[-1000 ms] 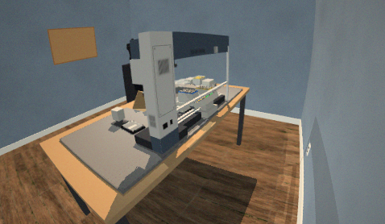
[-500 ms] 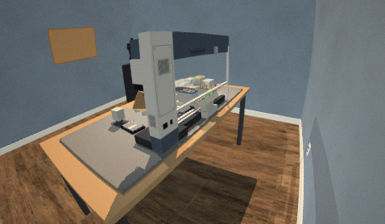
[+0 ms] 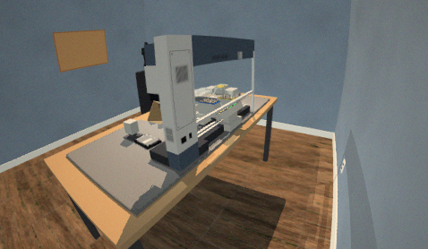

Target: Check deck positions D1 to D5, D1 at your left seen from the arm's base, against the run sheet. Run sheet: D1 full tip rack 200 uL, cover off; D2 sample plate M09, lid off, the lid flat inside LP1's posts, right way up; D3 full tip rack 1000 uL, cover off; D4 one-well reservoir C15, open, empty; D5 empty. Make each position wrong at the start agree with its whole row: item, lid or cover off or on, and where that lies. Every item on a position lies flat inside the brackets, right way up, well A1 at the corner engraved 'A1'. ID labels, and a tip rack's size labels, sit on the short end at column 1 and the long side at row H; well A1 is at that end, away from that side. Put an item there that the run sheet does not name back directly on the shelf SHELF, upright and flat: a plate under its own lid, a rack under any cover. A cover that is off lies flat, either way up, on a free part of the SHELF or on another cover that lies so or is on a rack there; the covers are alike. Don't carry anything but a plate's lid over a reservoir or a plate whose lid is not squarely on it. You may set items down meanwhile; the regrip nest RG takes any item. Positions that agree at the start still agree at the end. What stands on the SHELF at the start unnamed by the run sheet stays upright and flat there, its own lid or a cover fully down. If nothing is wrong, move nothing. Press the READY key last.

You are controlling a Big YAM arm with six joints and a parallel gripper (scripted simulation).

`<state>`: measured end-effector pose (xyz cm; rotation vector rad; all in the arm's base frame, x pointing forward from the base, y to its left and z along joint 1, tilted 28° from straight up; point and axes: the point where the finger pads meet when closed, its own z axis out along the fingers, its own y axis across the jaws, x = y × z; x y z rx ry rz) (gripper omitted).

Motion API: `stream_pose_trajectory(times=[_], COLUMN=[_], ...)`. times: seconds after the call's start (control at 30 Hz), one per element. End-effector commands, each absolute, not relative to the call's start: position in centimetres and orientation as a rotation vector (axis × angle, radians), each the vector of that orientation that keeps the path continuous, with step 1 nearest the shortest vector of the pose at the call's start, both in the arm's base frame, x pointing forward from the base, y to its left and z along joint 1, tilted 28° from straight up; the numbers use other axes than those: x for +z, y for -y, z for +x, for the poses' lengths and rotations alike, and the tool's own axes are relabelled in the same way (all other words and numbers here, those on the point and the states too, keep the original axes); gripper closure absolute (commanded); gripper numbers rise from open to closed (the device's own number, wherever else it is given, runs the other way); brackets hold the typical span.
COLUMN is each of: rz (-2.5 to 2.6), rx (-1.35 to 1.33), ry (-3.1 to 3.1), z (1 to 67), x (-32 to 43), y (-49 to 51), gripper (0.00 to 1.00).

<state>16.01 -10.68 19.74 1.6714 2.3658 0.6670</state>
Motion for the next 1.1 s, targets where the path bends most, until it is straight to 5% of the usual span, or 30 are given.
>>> stream_pose_trajectory(times=[0.0, 1.07], rz=[1.605, 1.77], rx=[0.608, 0.626], ry=[-2.327, -2.242], z=[17.0, 16.5], x=[22.3, 21.3], y=[12.5, 15.2], gripper=[1.0, 1.0])
